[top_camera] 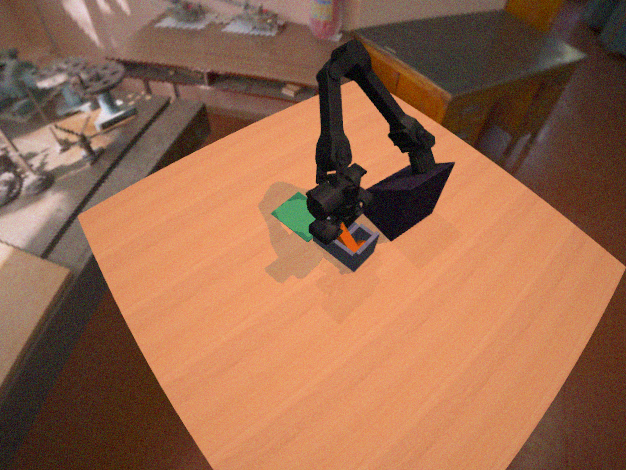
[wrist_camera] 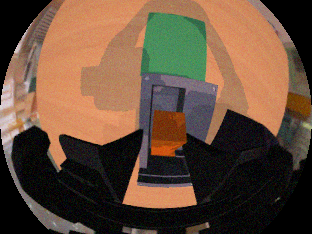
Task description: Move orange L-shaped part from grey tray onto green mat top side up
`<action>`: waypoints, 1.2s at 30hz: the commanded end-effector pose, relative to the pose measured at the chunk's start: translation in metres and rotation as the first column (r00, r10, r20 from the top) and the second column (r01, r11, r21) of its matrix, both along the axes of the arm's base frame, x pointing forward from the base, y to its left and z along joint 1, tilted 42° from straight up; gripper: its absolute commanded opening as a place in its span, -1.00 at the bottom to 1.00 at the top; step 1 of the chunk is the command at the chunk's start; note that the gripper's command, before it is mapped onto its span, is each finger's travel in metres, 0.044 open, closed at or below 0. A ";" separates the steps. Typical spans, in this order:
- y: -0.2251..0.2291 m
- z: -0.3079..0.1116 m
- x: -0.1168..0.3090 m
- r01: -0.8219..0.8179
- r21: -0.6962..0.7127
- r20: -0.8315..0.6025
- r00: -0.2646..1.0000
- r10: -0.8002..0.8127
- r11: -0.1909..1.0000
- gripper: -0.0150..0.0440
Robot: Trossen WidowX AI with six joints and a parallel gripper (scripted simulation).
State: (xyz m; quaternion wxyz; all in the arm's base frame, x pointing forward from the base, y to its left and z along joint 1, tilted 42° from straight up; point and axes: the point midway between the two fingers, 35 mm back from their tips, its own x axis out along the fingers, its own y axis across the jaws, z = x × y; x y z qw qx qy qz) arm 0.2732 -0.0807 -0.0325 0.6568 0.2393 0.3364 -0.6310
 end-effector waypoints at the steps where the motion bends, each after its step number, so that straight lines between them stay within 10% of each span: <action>1: 0.000 0.000 0.000 0.001 0.000 0.002 1.000 -0.001 1.000 0.08; 15: 0.000 0.000 0.000 0.001 0.000 0.002 1.000 -0.001 1.000 -0.49; 36: 0.016 0.018 0.000 0.001 -0.003 -0.002 1.000 -0.001 1.000 -0.49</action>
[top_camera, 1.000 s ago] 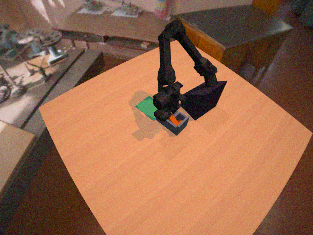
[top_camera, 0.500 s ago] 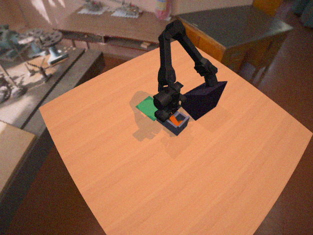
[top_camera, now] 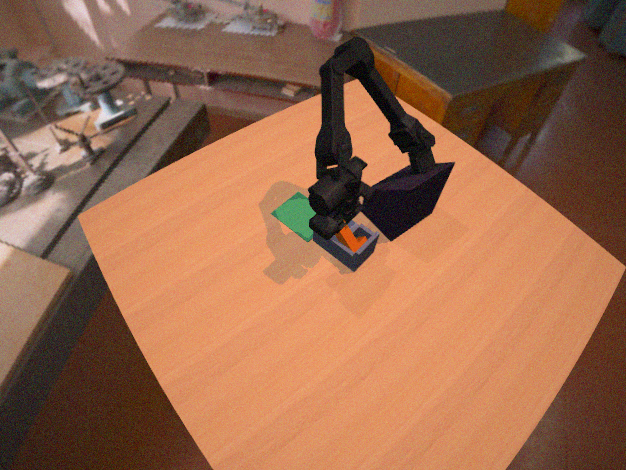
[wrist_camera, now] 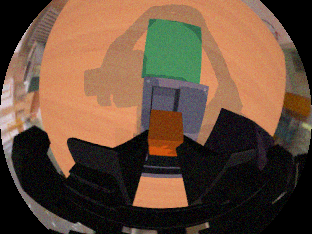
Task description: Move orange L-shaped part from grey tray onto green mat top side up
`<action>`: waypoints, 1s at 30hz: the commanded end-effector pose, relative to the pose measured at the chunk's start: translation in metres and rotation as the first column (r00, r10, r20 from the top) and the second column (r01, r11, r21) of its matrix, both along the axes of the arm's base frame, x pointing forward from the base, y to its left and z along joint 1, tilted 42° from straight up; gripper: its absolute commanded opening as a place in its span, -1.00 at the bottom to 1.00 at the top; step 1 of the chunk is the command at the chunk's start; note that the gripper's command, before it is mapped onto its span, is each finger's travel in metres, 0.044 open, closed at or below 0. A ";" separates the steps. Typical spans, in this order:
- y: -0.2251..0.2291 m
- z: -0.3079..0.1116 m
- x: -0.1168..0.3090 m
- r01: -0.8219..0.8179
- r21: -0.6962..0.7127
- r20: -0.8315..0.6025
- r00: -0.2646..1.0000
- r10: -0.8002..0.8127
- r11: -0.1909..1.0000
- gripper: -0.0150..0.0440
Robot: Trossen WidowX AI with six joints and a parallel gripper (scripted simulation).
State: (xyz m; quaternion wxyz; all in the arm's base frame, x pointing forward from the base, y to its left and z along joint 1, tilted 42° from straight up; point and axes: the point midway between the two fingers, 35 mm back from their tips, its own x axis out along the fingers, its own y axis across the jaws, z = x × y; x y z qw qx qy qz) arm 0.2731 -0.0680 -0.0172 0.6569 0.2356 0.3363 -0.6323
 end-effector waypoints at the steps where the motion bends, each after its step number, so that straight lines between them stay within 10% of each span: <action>1: 0.005 0.004 0.000 0.002 0.003 0.003 1.000 -0.002 1.000 -0.49; 30: 0.036 0.038 0.002 0.001 0.004 0.002 1.000 -0.001 1.000 -0.49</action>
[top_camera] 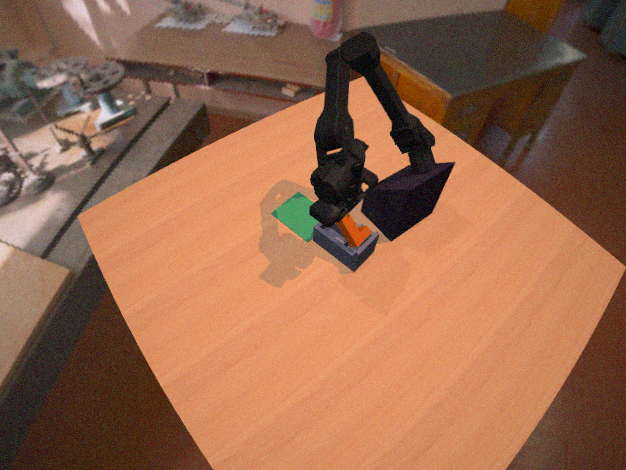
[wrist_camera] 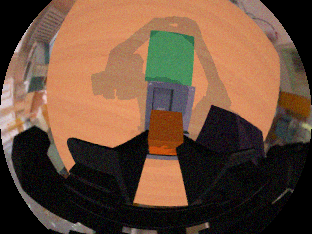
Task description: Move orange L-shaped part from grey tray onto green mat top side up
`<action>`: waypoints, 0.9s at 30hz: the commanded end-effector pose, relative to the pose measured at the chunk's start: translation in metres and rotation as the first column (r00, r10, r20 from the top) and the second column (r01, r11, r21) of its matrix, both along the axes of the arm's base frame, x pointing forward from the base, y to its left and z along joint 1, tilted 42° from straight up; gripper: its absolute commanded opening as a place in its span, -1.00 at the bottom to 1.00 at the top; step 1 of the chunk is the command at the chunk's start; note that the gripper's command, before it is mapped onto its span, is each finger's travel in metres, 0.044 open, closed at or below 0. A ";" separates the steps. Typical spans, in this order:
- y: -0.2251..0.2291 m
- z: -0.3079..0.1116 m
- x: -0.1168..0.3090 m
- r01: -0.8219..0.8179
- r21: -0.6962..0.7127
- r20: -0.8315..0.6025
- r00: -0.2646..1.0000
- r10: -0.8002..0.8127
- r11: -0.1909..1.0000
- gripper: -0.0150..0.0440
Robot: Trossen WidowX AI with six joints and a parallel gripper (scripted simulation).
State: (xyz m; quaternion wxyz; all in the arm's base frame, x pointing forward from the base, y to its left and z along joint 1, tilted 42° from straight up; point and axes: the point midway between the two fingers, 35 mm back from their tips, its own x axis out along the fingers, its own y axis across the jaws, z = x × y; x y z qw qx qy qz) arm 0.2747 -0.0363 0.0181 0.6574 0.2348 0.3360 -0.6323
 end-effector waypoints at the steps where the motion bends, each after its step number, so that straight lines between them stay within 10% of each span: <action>1: 0.005 0.004 0.000 0.002 0.006 0.002 1.000 -0.002 1.000 -0.49; 27: -0.019 0.040 0.004 0.002 0.004 0.002 1.000 -0.002 1.000 -0.49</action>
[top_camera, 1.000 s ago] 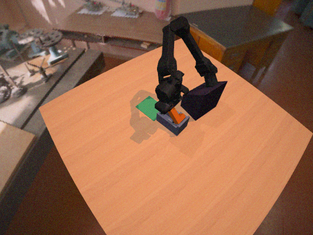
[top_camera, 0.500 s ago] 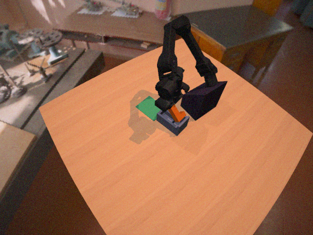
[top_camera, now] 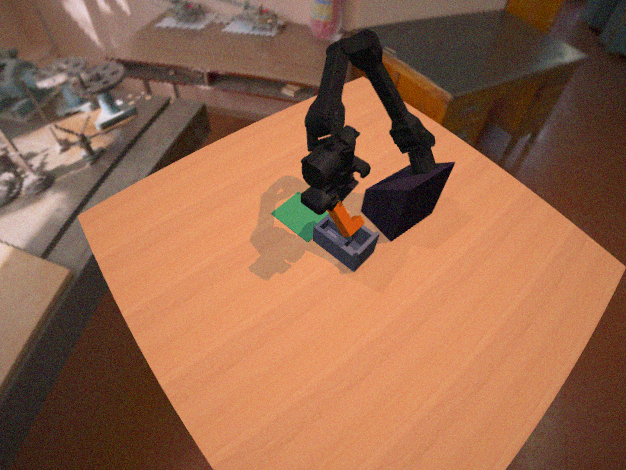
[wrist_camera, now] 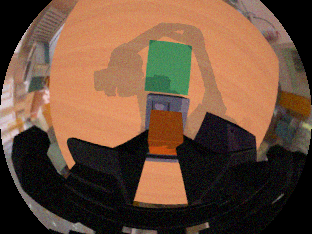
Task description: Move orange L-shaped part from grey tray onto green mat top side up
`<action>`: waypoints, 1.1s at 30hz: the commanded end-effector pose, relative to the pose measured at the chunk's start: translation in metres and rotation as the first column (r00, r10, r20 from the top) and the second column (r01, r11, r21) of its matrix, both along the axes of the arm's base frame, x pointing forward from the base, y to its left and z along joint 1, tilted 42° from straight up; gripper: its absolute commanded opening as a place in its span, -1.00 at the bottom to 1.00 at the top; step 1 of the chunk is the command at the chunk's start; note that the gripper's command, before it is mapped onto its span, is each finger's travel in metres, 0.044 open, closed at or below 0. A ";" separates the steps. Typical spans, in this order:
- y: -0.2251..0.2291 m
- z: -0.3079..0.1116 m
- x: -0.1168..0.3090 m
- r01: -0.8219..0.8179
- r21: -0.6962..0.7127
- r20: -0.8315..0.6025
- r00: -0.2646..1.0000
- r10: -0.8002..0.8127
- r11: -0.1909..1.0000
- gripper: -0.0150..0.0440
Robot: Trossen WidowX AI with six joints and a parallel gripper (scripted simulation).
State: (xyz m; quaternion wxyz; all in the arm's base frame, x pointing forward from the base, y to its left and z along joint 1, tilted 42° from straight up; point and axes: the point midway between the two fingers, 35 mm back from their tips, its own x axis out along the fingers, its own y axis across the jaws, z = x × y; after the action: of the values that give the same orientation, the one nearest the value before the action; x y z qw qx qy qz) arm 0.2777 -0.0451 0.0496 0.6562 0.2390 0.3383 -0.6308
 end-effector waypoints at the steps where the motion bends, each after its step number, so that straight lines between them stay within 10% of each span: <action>1: -0.014 0.012 0.001 0.001 -0.006 0.000 1.000 -0.001 1.000 -0.49; 33: -0.104 0.092 0.006 0.001 -0.012 0.001 1.000 -0.001 1.000 -0.49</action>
State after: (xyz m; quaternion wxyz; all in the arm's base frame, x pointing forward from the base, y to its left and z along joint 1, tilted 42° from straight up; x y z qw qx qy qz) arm 0.2841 -0.1464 0.1410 0.6577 0.2383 0.3329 -0.6323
